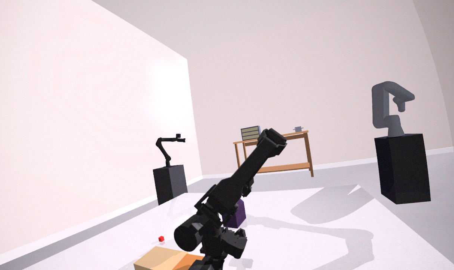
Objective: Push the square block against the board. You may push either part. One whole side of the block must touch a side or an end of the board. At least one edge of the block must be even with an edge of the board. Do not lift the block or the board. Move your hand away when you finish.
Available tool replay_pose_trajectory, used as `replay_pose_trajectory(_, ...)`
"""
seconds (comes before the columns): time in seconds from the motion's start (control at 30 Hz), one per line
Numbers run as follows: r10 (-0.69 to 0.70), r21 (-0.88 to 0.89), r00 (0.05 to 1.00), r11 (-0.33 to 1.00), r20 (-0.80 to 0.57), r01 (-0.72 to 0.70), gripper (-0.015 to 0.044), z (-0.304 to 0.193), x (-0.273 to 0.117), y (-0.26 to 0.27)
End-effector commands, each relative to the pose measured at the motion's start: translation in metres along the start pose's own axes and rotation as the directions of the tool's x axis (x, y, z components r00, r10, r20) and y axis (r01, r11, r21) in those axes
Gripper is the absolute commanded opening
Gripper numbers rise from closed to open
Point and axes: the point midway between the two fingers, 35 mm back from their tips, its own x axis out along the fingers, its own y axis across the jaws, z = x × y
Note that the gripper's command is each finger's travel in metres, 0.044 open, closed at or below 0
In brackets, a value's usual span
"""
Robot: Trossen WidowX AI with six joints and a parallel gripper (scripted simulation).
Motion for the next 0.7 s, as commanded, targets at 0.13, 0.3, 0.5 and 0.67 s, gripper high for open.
replay_pose_trajectory(0.13, -0.003, 0.001, 1.000, 1.000, -0.003, 0.003, 0.0000, 0.014, -0.001, 0.000)
replay_pose_trajectory(0.3, -0.004, 0.001, 1.000, 1.000, -0.002, 0.004, 0.0000, 0.022, -0.001, 0.001)
replay_pose_trajectory(0.5, -0.002, -0.001, 1.000, 1.000, 0.001, 0.002, 0.0000, 0.022, -0.012, 0.000)
replay_pose_trajectory(0.67, -0.003, 0.002, 1.000, 1.000, -0.003, 0.003, 0.0000, 0.023, -0.056, 0.001)
